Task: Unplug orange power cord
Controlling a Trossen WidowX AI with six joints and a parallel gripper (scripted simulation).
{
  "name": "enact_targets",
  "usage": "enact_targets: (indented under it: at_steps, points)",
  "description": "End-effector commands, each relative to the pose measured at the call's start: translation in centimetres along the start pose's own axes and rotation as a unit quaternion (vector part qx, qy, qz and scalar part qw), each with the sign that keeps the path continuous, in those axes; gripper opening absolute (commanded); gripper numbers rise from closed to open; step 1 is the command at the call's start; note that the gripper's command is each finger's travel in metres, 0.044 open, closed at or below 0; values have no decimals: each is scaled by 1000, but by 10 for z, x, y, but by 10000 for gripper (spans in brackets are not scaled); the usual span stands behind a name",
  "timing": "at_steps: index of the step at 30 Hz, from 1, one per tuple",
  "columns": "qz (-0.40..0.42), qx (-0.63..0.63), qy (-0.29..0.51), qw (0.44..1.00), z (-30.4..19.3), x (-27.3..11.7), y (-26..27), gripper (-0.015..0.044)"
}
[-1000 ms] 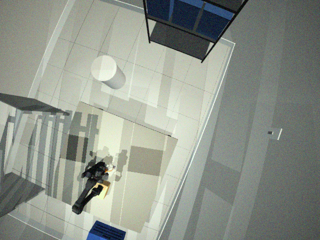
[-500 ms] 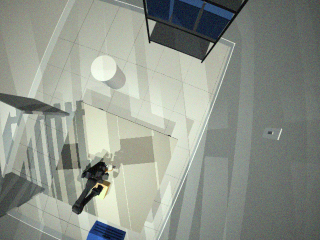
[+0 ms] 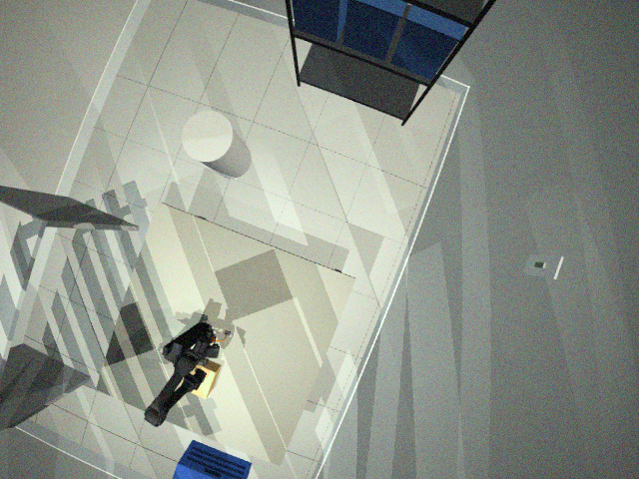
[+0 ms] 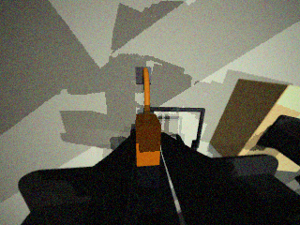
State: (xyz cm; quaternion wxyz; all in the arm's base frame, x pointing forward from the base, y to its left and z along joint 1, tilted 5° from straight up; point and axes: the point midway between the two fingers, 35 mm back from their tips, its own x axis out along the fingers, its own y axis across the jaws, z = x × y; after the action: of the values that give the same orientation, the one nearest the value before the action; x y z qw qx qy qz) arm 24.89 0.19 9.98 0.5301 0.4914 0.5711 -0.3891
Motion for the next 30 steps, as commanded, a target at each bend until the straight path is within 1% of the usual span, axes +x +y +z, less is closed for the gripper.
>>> enact_targets:
  at_steps: [1,11,16,24,27,28,30]
  points:
    - [2,12,-39,999,28,-5,0,0]
    - [1,13,-40,999,44,-8,-3,0]
    - [1,14,-40,999,31,-5,-4,131]
    - [1,14,-40,999,31,-5,-4,341]
    - [1,14,-40,999,42,-8,-3,420]
    - [1,14,-41,999,48,-10,-3,440]
    - [1,14,-41,999,66,-15,-3,440]
